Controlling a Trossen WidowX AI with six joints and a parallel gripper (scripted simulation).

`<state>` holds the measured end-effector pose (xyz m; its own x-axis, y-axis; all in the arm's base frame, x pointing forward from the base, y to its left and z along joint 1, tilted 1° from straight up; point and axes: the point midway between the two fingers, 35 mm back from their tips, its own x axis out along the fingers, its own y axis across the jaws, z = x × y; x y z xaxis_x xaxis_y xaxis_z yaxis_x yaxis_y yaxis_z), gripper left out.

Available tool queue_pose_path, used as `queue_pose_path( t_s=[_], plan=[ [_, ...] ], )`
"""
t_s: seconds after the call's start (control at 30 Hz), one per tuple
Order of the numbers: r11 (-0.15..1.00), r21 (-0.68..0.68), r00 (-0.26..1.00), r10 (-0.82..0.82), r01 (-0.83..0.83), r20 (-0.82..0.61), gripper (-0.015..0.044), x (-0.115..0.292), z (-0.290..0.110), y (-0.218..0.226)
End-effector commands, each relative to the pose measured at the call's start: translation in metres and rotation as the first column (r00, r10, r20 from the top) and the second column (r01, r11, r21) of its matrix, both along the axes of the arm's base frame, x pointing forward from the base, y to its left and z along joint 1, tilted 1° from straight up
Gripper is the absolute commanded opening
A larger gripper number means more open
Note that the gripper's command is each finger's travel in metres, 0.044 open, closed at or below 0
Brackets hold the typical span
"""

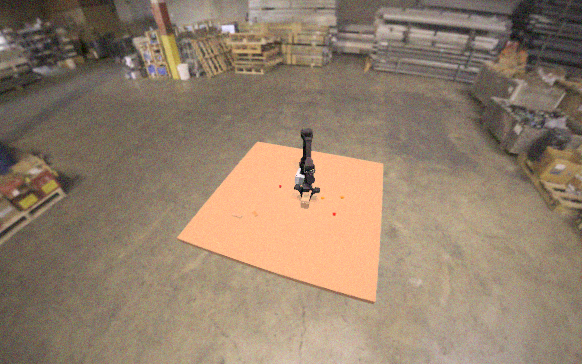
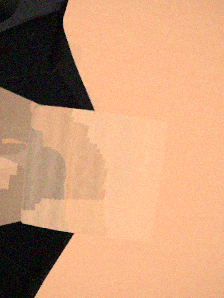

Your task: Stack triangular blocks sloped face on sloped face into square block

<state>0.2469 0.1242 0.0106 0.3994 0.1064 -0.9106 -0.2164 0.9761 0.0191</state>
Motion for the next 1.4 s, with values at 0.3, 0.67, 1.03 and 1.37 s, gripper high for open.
queue_pose_path(
  t_s=[0.3,0.67,1.03,1.37],
  plan=[
    [1.0,-0.009,1.0,0.004,-0.004,-0.003,0.0,0.0025,-0.0097,0.0],
    [1.0,-0.009,1.0,0.004,-0.004,-0.003,0.0,0.0037,-0.0136,0.0001],
    [1.0,-0.009,1.0,0.004,-0.004,-0.003,0.0,0.0037,-0.0137,0.0001],
    [1.0,-0.011,1.0,0.007,-0.007,-0.002,0.0,0.0037,-0.0138,0.0002]
  ],
)
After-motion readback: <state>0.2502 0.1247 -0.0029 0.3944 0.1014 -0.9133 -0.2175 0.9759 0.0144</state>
